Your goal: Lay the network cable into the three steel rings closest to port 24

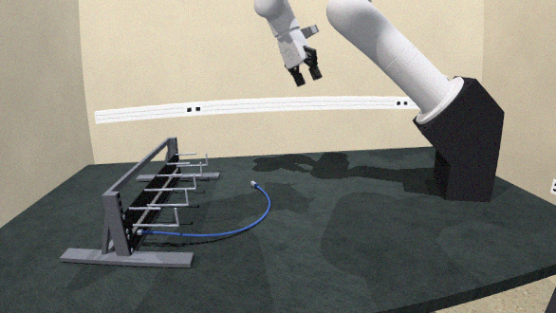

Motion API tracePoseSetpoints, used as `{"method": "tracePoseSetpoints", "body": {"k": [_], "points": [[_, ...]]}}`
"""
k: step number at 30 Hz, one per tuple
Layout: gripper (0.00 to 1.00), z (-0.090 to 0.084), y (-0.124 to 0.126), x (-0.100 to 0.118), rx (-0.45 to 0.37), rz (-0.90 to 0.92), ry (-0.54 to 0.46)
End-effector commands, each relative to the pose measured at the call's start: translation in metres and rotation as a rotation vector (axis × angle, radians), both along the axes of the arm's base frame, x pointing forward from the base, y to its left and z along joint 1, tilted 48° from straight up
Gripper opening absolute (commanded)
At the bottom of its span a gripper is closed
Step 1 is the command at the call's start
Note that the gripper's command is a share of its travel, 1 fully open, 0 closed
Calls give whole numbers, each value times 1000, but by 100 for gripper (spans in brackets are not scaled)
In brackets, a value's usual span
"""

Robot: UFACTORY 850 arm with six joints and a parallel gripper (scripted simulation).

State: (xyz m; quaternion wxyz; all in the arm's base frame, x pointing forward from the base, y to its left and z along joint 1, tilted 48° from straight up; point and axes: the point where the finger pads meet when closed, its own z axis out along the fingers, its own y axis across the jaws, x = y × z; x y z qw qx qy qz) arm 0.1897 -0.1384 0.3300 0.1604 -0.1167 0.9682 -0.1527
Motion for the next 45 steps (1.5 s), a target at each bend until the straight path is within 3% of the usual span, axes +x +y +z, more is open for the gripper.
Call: {"method": "tracePoseSetpoints", "body": {"k": [1,45], "points": [[100,-3,3,14,-70,33,34],[100,-27,57,153,-509,641,81]]}}
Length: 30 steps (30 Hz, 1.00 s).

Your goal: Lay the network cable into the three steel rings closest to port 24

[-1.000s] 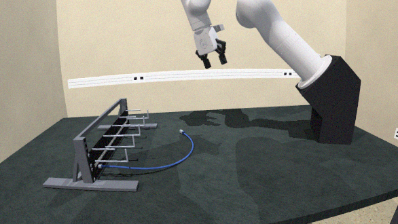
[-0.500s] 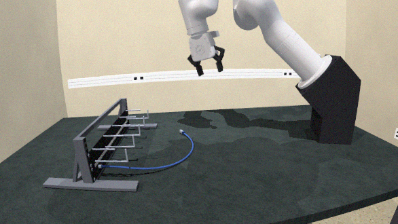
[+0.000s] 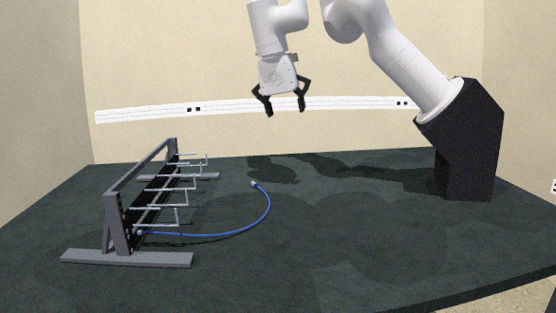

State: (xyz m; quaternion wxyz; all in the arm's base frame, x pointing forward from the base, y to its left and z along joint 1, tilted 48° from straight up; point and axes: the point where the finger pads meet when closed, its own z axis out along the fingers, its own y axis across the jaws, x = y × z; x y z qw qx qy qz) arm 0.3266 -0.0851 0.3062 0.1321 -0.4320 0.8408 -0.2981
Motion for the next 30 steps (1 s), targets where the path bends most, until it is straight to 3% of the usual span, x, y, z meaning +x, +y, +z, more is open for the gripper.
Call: {"method": "tracePoseSetpoints", "body": {"k": [1,23,30], "points": [[100,-4,5,19,-76,60,-7],[100,-17,30,88,-292,369,21],[100,-19,34,98,-320,412,24]]}}
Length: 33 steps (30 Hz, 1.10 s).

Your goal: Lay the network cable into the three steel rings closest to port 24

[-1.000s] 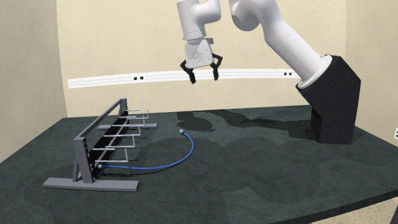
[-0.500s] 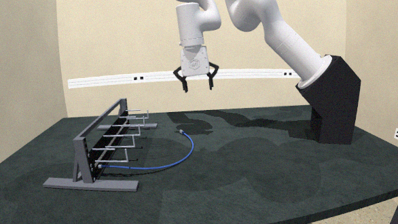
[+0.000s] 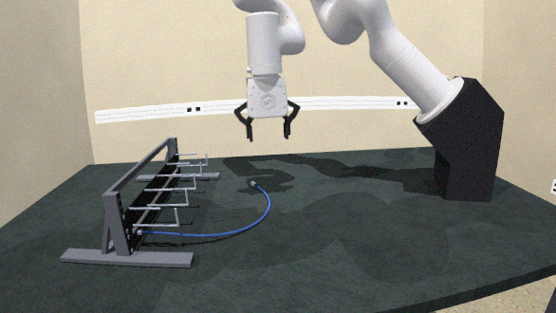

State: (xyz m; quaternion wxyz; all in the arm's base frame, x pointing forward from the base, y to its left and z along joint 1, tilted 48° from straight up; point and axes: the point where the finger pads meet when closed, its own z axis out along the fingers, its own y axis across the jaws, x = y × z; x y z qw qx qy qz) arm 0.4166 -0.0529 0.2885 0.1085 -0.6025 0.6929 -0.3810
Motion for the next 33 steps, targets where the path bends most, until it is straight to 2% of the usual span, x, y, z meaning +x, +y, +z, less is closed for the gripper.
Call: {"method": "tracePoseSetpoints", "body": {"k": [1,7,8,33], "points": [[100,-2,2,8,-24,34,-7],[100,-2,2,9,-25,36,-7],[0,-2,2,9,-25,36,-7],[0,-2,2,9,-25,36,-7]]}}
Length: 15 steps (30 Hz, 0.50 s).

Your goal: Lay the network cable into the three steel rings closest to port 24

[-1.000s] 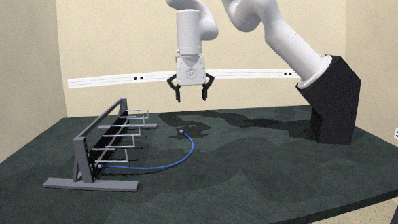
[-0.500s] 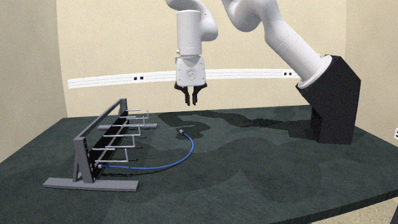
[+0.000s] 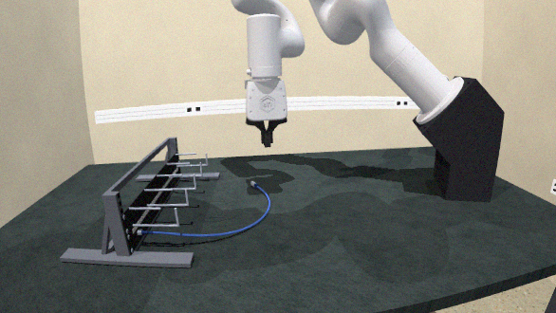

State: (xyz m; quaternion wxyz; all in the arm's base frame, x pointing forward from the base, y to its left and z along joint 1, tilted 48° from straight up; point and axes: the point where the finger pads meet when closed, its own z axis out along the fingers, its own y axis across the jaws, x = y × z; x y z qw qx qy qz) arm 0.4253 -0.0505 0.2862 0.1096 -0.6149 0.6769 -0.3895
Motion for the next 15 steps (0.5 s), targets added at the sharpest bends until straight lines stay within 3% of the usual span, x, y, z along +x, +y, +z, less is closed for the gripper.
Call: {"method": "tracePoseSetpoints", "body": {"k": [1,15], "points": [[0,0,0,0,0,0,-1],[0,1,-2,1,-10,10,5]]}}
